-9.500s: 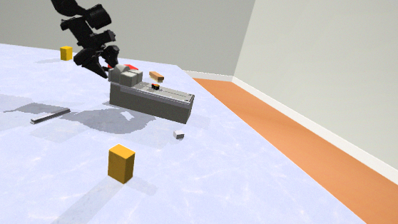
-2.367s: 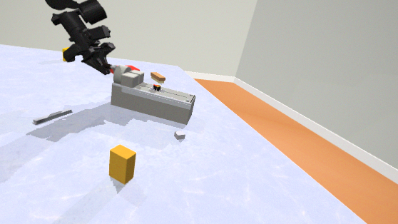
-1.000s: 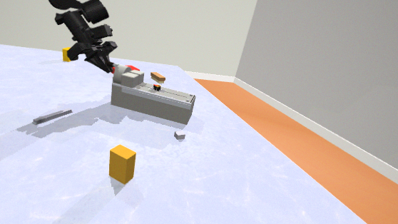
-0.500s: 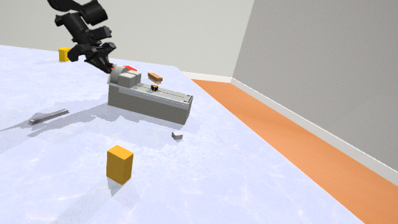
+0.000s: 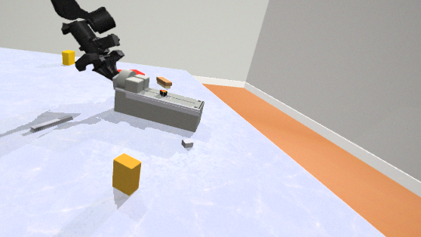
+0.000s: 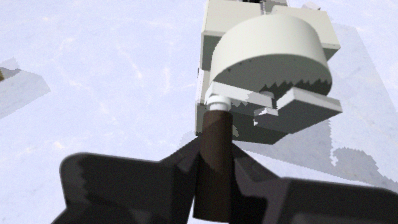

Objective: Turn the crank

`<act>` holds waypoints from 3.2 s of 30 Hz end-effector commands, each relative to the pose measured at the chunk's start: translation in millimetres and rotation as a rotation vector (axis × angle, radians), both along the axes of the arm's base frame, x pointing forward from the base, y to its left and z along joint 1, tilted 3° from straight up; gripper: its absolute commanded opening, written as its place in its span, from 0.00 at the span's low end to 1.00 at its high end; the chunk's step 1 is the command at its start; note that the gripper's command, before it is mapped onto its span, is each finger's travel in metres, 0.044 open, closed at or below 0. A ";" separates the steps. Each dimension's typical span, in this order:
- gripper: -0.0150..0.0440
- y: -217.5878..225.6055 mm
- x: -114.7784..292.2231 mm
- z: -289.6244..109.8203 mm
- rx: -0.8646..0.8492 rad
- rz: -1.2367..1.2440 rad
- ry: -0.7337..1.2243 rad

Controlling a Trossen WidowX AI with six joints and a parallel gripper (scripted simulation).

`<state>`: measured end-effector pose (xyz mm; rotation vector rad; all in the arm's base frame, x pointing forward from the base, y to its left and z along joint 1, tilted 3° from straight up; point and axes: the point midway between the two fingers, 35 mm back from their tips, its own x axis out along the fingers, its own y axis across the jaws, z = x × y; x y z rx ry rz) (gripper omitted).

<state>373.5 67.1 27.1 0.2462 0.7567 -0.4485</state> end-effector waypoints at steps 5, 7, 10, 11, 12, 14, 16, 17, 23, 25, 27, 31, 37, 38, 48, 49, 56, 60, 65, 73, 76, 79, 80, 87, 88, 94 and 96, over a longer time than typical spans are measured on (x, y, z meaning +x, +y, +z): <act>0.25 1.8 0.8 -15.3 0.008 0.001 0.000; 0.25 1.1 0.4 -18.4 0.008 0.001 0.000; 0.25 -0.3 -0.3 -22.5 0.008 0.001 0.000; 0.25 -0.9 -0.6 -23.8 0.008 0.001 0.001; 0.25 -1.4 -0.9 -24.9 0.008 0.001 0.001; 0.25 -2.9 -1.7 -27.7 0.008 0.001 0.001; 0.25 -4.1 -2.3 -29.5 0.008 0.001 0.001; 0.25 -4.7 -2.6 -30.3 0.008 0.001 0.001; 0.25 -7.9 -4.4 -34.2 0.007 0.001 0.001; 0.25 -8.9 -5.0 -35.2 0.007 0.001 0.001; 0.25 -9.9 -5.5 -36.1 0.007 0.001 0.001; 0.25 -11.7 -6.5 -37.5 0.007 0.001 0.001; 0.25 -14.0 -7.8 -39.1 0.007 0.001 0.001; 0.25 -14.3 -8.0 -39.3 0.007 0.001 0.001; 0.25 -17.1 -9.5 -40.7 0.007 0.001 0.001; 0.25 -17.3 -9.6 -40.8 0.007 0.001 0.001; 0.25 -18.8 -10.5 -41.4 0.006 0.001 0.001; 0.25 -19.5 -10.9 -41.6 0.006 0.001 0.001; 0.25 -20.5 -11.4 -41.9 0.006 0.001 0.001; 0.25 -22.0 -12.2 -42.3 0.006 0.001 0.002; 0.25 -22.6 -12.5 -42.4 0.006 0.001 0.002; 0.25 -23.2 -12.9 -42.6 0.006 0.001 0.002; 0.25 -23.4 -13.0 -42.6 0.006 0.001 0.002; 0.25 -24.9 -13.8 -42.7 0.006 0.001 0.002; 0.25 -25.0 -13.9 -42.7 0.006 0.001 0.002; 0.25 -26.2 -14.5 -42.5 0.006 0.001 0.002; 0.25 -26.7 -14.7 -42.4 0.006 0.001 0.002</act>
